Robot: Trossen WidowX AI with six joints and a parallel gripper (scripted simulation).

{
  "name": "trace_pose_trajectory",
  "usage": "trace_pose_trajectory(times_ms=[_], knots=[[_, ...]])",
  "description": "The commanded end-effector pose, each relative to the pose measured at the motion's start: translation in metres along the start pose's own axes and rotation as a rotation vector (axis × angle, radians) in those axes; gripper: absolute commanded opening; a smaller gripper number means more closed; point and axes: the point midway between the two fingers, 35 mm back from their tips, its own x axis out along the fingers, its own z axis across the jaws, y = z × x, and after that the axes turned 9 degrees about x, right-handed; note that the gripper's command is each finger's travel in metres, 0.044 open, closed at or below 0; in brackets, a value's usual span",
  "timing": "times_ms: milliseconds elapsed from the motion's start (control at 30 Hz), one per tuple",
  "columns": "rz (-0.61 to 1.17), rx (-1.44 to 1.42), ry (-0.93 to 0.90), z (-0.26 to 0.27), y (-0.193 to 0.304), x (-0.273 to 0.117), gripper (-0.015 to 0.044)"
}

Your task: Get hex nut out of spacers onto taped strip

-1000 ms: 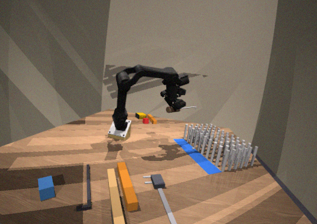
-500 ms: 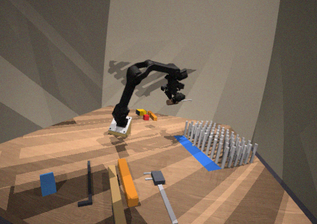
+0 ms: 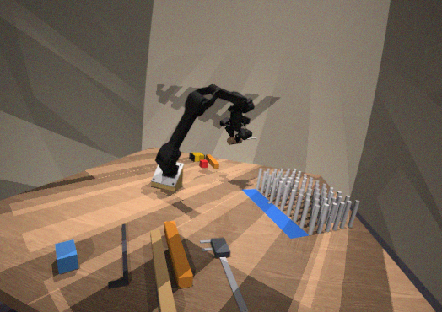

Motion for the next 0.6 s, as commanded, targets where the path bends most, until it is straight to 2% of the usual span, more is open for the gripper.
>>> trace_pose_trajectory(times_ms=[0, 333, 567], knots=[[0.007, -0.016, -0.012, 0.021, -0.005, 0.014, 0.0], [0.049, -0.062, -0.022, 0.074, -0.007, 0.058, 0.0], [0.052, -0.065, -0.023, 0.077, -0.006, 0.063, 0.0]])
